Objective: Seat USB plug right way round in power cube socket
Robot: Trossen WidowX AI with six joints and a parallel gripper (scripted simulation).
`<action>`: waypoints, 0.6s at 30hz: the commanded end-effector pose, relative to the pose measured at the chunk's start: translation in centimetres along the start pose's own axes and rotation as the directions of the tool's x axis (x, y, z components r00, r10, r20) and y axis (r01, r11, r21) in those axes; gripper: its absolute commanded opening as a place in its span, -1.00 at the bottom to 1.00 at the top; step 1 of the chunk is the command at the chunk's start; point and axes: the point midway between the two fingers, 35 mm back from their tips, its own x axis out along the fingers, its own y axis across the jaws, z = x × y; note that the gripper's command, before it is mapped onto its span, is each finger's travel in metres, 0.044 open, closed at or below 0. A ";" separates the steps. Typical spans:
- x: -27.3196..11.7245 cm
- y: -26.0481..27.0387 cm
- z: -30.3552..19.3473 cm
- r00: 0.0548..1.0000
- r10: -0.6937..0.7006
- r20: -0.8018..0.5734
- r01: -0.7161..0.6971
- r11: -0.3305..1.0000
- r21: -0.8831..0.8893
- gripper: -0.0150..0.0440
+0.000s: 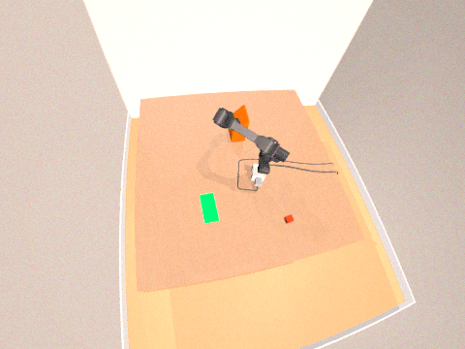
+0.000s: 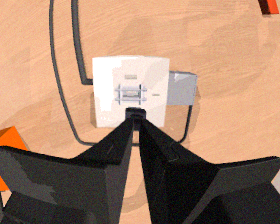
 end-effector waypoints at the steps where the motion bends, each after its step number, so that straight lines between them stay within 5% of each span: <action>1: 0.2 0.2 0.0 1.000 0.005 0.002 -0.005 1.000 -0.010 -0.49; 18: 0.4 0.2 0.1 1.000 0.006 0.012 -0.006 1.000 -0.023 -0.49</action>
